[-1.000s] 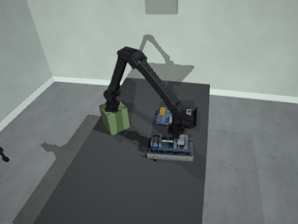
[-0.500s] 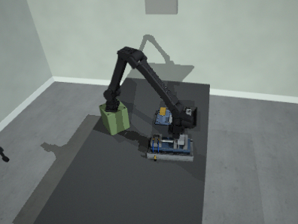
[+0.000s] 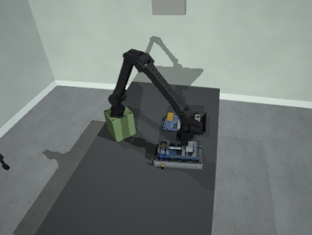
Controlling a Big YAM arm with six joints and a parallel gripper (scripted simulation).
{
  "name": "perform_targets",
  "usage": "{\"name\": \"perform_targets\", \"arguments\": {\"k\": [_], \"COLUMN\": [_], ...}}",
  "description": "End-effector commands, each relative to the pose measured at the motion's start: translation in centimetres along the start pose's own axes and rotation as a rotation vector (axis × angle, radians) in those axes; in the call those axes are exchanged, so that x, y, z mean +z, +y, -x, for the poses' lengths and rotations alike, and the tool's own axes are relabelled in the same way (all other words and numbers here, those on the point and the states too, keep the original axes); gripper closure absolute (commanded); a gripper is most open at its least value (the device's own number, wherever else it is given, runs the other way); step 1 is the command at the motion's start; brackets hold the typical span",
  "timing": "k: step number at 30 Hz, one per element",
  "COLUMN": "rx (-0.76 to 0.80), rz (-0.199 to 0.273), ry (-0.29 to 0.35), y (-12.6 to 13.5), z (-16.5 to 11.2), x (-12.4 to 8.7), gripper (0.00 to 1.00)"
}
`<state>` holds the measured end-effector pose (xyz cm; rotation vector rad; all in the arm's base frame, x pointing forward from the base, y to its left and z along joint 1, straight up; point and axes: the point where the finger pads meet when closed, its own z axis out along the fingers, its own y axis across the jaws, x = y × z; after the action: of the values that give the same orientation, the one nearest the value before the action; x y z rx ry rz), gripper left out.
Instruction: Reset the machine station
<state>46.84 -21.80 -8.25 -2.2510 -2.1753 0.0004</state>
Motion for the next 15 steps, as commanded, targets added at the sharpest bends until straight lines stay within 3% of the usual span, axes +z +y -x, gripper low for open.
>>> {"name": "perform_targets", "arguments": {"k": [1, 15], "rx": [0.000, 0.002], "rz": [0.024, 0.019], "ry": [-0.015, -0.012], "y": [2.09, 2.18], "z": [0.22, 0.23], "x": [-0.74, -0.53], "gripper": [1.00, 1.00]}}
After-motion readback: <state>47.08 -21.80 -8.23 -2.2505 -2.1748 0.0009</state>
